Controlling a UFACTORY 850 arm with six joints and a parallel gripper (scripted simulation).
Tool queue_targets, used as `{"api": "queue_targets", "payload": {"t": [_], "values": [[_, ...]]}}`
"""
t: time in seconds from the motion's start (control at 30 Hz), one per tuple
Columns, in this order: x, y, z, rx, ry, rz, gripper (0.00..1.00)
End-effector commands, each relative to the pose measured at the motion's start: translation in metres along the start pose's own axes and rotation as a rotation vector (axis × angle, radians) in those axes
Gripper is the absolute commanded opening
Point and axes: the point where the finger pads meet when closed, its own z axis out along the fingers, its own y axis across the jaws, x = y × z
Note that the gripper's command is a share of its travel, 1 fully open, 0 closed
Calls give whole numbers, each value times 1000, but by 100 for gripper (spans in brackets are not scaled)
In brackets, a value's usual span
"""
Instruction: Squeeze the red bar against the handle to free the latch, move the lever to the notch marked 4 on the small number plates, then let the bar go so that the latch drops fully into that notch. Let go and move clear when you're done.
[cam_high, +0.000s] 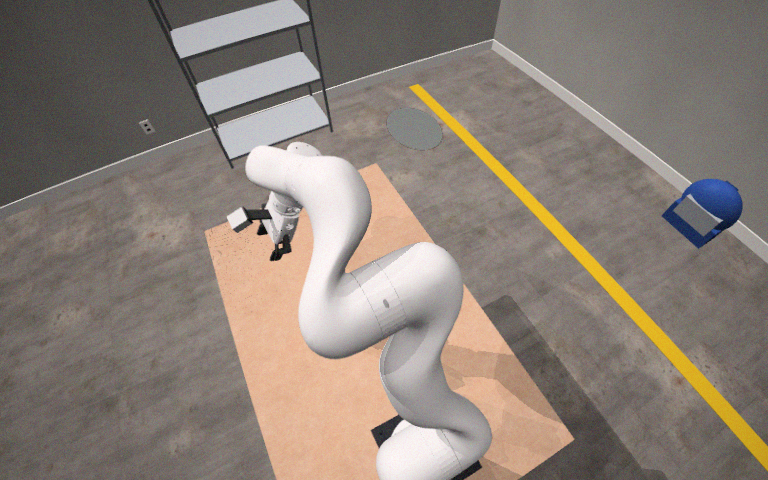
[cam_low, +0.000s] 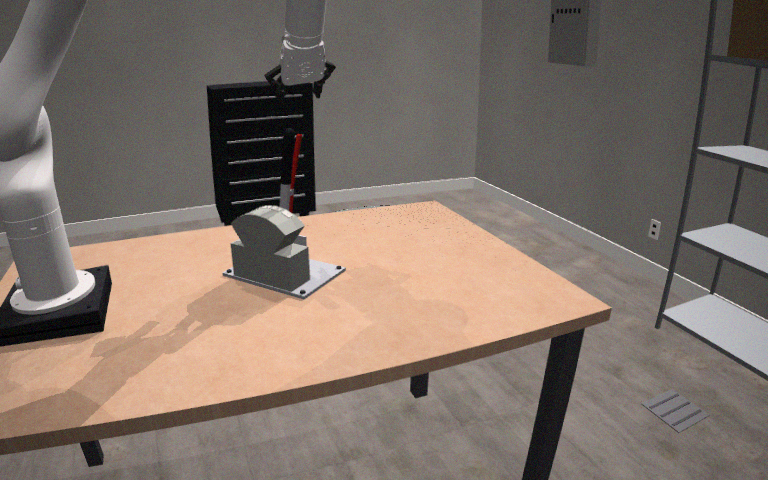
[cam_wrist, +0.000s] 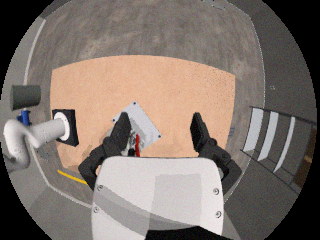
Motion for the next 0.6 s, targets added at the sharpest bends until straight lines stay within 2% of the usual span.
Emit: {"api": "queue_targets", "payload": {"t": [0.0,0.33,0.57], "values": [[-21,-18,-12,44,-110,-125,100],[-77,-50,-49,164,-336,-389,100],[-95,-59,-64,211,-412,-477,100]]}}
